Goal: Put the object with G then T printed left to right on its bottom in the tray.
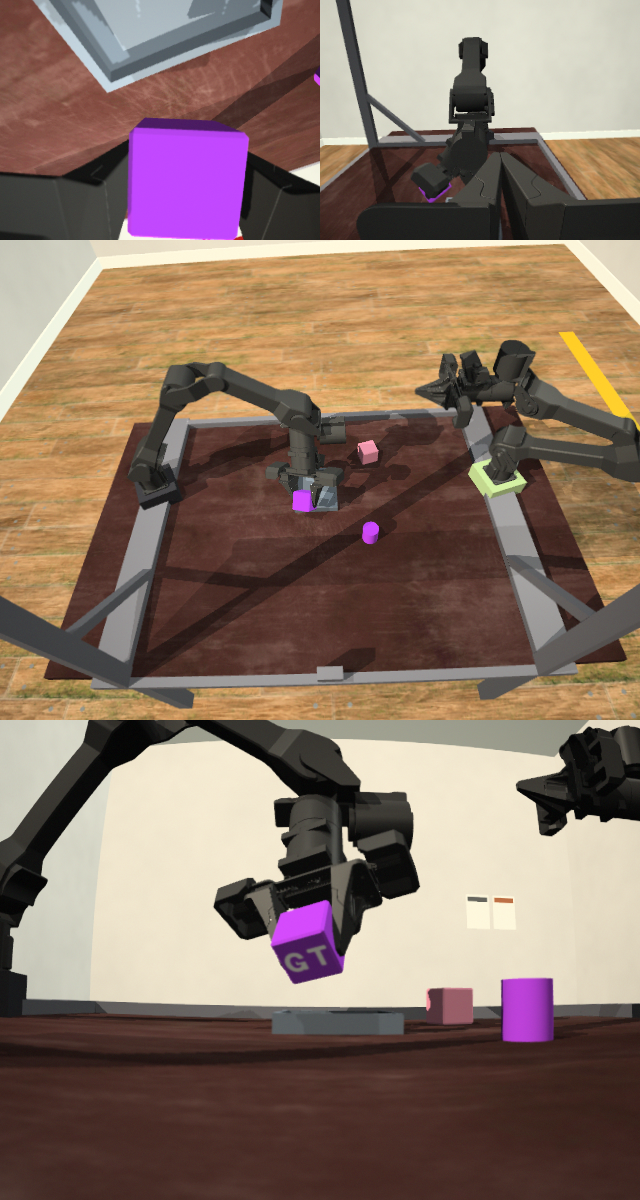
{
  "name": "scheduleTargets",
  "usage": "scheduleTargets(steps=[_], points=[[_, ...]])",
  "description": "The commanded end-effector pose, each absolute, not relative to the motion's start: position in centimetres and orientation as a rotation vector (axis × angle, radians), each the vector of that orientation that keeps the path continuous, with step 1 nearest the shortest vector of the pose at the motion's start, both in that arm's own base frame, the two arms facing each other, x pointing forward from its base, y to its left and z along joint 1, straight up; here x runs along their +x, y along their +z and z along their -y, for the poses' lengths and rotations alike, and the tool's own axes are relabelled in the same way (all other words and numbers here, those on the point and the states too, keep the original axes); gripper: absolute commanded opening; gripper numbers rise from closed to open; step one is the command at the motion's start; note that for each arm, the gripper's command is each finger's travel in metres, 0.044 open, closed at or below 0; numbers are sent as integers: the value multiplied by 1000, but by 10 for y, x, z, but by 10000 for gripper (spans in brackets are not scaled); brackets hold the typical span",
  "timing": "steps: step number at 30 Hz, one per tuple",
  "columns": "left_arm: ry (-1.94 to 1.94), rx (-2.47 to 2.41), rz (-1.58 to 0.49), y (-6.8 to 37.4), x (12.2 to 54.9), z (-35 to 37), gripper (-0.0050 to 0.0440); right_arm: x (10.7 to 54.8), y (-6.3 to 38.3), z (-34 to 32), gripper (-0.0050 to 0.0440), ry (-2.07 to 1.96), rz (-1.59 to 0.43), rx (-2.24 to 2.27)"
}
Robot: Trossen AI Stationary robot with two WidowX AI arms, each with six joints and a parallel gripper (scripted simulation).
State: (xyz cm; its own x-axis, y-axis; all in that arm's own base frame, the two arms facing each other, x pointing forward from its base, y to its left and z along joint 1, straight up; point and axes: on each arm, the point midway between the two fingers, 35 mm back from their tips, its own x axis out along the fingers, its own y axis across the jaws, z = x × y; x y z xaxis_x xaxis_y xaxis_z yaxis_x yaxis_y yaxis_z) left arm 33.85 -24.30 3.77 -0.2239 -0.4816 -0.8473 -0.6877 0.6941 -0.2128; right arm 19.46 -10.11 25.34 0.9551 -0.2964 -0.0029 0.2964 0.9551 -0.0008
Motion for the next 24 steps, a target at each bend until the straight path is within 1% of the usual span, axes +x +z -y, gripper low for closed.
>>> scheduleTargets(steps=[1,8,10,20,24], points=[[189,-781,-1741,46,347,237,171,194,258,100,-50,-300,7,-6],[167,-547,-1569,41,363,220,171,194,258,100,-50,-300,7,-6],[167,-547,-1569,41,363,220,171,194,258,100,-50,-300,7,-6],[169,-237,-1344,46,385,198,171,194,258,100,-50,-300,7,-6],[175,-176,-1305,48,387,193,171,194,258,100,-50,-300,7,-6]])
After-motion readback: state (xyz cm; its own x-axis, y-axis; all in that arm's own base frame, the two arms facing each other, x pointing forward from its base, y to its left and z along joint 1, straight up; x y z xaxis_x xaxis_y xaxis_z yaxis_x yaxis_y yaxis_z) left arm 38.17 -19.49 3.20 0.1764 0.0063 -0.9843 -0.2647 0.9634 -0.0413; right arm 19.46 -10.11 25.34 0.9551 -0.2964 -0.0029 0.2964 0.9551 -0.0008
